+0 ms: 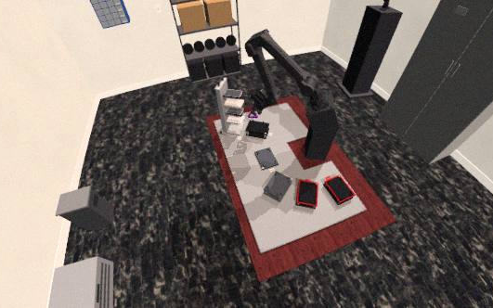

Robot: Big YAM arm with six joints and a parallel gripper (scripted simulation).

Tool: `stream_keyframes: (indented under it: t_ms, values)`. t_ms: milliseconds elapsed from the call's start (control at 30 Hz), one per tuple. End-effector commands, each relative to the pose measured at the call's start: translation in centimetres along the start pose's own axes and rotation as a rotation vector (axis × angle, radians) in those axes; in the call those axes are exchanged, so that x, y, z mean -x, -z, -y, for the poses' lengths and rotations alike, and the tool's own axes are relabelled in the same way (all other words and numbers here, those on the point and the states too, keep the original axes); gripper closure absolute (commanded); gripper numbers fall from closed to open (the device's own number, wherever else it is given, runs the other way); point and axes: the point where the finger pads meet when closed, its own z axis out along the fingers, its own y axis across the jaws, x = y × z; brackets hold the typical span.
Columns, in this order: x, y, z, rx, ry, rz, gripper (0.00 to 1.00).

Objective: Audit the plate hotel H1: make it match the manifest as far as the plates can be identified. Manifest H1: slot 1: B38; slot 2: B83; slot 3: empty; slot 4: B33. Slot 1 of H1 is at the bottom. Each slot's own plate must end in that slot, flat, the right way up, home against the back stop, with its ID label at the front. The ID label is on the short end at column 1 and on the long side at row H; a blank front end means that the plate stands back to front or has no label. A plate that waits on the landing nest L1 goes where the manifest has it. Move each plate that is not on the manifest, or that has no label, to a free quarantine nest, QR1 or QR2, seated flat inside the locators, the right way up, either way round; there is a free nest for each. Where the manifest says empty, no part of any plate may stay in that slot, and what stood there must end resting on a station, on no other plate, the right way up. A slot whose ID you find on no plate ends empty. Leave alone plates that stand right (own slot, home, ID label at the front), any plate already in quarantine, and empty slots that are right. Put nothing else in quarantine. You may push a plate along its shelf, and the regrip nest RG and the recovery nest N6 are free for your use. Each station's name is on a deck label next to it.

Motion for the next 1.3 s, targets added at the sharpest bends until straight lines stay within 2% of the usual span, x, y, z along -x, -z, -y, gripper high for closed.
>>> stream_keyframes:
  t_ms: [0, 33, 133, 333, 533, 667, 767, 1000, 1267]
  values:
    - [0.6, 0.0, -0.2, 0.003, 0.003, 0.011, 0.00]
    - [-0.3, -0.1, -0.9, 0.015, -0.004, -0.010, 0.00]
    - [-0.9, 0.7, -1.0, 0.018, 0.002, -0.003, 0.00]
    - [-1.6, 1.7, 0.1, -0.003, 0.001, -0.004, 0.00]
    - [-1.8, 1.9, 0.3, -0.006, 0.003, 0.005, 0.00]
    - [-2.6, 2.7, 0.1, -0.005, 0.003, -0.006, 0.00]
    - [-2.1, 1.6, 0.5, -0.009, 0.005, 0.017, 0.00]
    - [-3.0, 0.5, -0.7, 0.012, 0.005, 0.015, 0.00]
    - [-3.7, -0.2, -0.8, 0.013, 0.000, 0.015, 0.00]
